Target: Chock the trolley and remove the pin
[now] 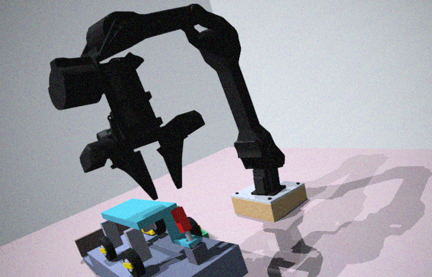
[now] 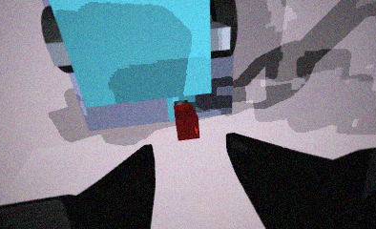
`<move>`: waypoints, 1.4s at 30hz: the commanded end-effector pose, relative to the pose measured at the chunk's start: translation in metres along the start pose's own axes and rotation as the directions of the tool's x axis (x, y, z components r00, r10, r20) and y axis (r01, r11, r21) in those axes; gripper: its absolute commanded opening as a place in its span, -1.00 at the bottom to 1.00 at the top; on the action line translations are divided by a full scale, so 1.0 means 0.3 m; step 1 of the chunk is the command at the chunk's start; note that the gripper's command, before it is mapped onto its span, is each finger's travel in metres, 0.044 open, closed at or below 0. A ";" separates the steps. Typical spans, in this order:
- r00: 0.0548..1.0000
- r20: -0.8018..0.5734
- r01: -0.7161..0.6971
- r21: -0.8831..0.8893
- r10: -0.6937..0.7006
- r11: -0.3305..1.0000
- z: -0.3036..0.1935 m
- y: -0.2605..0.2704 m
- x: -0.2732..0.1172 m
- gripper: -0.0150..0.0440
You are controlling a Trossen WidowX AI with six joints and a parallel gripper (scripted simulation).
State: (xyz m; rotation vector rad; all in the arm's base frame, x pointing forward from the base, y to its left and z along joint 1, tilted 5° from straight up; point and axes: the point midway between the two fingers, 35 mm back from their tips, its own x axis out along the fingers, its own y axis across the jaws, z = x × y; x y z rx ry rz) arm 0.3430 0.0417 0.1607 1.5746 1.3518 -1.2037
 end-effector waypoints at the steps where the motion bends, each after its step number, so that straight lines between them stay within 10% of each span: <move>1: 1.000 -0.002 0.008 0.007 -0.008 1.000 0.000 -0.003 0.024 0.15; 42: 1.000 -0.004 0.008 0.006 -0.008 1.000 -0.001 -0.004 0.200 0.15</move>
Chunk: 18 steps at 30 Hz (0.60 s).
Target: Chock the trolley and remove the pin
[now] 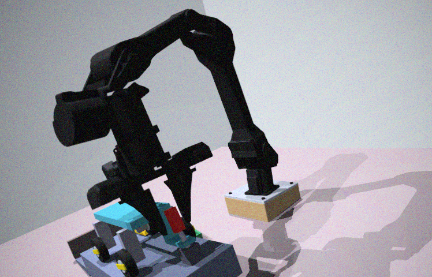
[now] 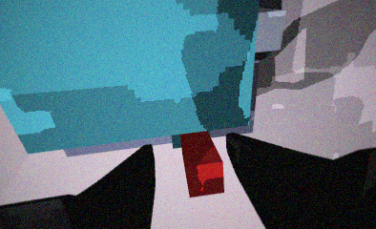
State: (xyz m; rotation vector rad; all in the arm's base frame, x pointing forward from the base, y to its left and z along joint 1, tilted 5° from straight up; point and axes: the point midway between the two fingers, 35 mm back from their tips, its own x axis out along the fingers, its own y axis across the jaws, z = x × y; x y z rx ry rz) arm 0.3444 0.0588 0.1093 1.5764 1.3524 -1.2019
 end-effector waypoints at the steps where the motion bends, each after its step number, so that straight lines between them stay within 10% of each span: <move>1: 1.000 -0.002 0.009 0.007 -0.009 1.000 0.001 -0.007 0.024 0.15; 18: 1.000 0.000 0.003 0.000 -0.003 1.000 0.001 -0.004 0.024 -0.38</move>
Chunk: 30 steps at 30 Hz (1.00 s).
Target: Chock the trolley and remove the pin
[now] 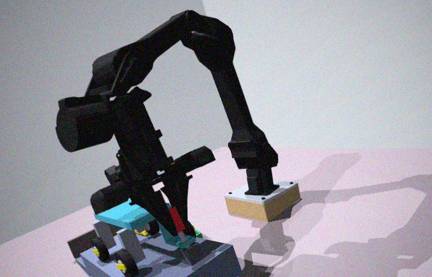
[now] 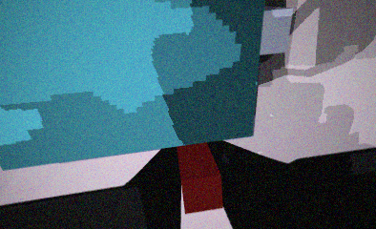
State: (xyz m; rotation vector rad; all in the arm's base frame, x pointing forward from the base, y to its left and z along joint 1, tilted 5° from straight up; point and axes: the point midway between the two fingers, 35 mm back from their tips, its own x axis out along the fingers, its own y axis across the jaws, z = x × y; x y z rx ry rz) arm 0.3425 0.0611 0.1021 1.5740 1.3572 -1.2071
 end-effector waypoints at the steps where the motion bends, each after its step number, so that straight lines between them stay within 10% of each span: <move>1: 1.000 0.000 -0.003 -0.001 0.003 1.000 0.000 0.002 -0.001 -0.41; 30: 1.000 -0.002 0.003 0.005 -0.003 1.000 -0.005 -0.006 -0.061 -0.49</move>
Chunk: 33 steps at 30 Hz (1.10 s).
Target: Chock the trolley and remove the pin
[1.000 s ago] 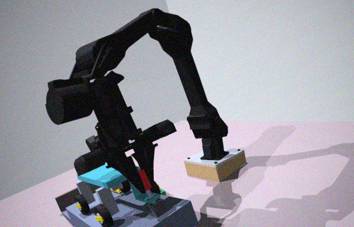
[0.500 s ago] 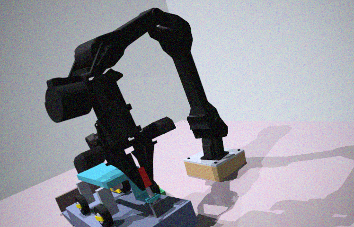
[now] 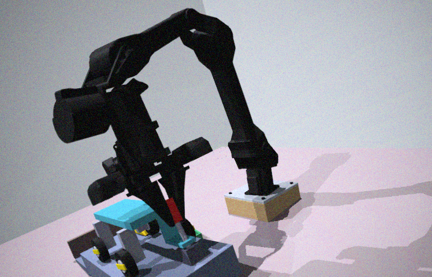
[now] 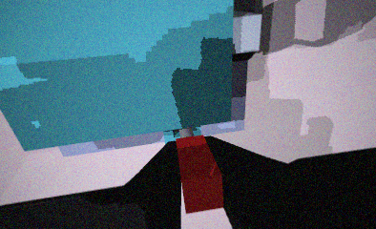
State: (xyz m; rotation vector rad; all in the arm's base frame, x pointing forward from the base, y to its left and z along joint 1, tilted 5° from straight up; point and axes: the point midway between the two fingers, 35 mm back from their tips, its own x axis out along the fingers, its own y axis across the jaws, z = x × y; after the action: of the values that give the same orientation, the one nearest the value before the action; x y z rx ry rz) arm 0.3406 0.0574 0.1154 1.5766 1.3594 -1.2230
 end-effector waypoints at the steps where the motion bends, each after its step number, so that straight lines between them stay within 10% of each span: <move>1: 1.000 -0.004 -0.006 -0.006 0.006 1.000 -0.005 0.001 -0.017 -0.49; 33: 1.000 -0.003 -0.006 -0.006 0.006 1.000 -0.011 0.001 -0.080 -0.49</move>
State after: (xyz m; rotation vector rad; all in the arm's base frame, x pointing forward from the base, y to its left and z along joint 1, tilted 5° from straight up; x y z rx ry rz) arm 0.3405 0.0523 0.1353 1.5748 1.3572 -1.2254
